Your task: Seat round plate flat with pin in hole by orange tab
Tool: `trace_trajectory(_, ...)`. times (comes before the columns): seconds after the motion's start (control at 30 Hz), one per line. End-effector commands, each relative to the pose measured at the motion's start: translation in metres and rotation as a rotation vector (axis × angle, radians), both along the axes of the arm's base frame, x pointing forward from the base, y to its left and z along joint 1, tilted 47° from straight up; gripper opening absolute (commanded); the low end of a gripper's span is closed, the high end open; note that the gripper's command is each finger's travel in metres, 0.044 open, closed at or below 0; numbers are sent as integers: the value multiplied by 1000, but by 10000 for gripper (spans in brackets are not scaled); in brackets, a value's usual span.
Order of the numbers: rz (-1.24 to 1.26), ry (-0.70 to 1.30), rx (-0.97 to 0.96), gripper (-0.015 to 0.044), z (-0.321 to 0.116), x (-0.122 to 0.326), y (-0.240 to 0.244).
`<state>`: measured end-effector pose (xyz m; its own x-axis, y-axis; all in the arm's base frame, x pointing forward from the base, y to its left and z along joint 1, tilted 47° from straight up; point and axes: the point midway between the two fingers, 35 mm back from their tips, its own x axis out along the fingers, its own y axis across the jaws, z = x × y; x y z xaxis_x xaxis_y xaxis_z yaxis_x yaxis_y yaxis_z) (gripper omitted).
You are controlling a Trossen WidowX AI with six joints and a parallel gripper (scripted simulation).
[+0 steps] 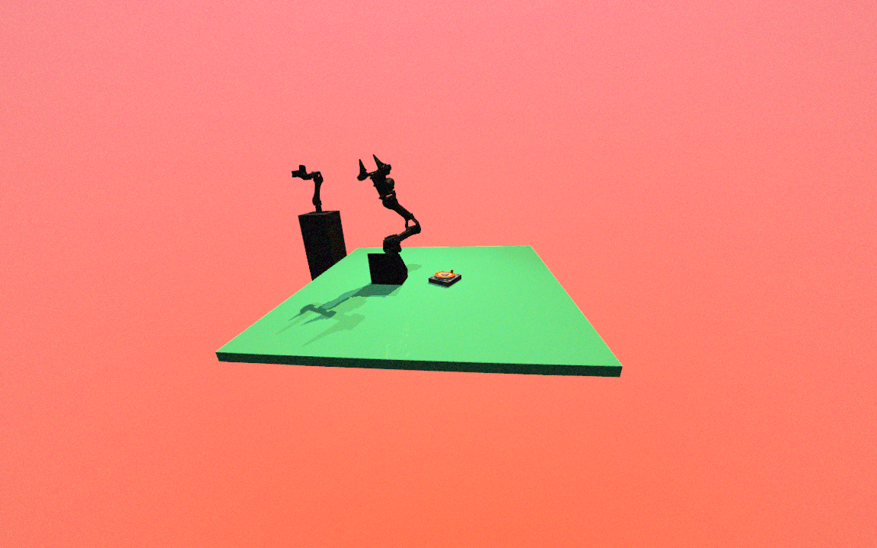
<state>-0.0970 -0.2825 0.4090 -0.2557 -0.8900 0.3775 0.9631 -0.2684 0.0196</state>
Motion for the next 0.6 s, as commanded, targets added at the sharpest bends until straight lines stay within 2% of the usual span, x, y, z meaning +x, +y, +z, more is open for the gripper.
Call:
trace_trajectory(0.0, 8, 1, 4, 374, -1, 2, -1)
trace_trajectory(0.3, 333, 27, 296, 137, -61, 88, -61)
trace_trajectory(0.47, 617, 81, 564, 6, -120, 171, -81)
trace_trajectory(0.57, 713, 107, 648, 0, -140, 201, -79)
